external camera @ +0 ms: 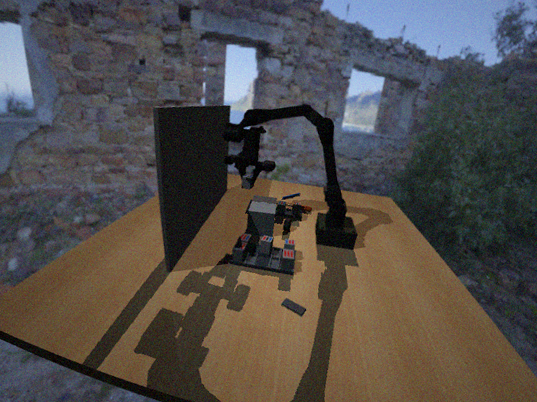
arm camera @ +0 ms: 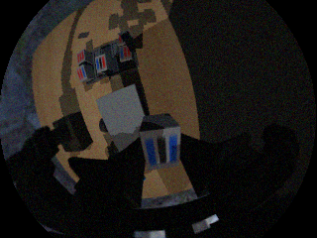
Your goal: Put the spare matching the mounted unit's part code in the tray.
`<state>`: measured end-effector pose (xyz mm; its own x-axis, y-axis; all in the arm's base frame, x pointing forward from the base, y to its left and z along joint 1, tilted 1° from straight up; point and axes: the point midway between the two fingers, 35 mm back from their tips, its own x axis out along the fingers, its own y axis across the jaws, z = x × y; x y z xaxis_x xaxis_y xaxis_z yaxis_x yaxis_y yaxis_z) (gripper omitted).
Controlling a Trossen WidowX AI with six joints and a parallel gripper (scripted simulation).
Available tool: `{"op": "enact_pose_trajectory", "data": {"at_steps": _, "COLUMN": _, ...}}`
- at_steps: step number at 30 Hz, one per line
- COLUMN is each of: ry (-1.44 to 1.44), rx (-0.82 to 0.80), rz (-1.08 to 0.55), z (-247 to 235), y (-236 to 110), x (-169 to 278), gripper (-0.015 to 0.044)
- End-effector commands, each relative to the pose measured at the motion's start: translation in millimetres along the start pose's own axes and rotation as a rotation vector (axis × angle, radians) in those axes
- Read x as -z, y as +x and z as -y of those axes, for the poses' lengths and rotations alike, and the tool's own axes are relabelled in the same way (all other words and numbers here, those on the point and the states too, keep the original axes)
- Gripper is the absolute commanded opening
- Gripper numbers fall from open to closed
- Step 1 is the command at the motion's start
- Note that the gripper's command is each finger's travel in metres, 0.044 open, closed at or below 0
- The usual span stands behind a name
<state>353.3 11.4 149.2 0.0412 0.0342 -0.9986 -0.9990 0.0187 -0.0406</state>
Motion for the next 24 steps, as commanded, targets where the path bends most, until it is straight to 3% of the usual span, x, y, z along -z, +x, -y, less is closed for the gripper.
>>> {"op": "enact_pose_trajectory", "data": {"at_steps": 1, "ry": -0.013, "rx": 0.006, "rz": -0.009, "z": 5.6, "y": -2.6, "x": 24.6, "gripper": 0.0}}
{"op": "enact_pose_trajectory", "data": {"at_steps": 24, "ry": -0.07, "rx": -0.007, "rz": -0.034, "z": -2.7, "y": -3.7, "x": 170.1, "gripper": 0.0}}
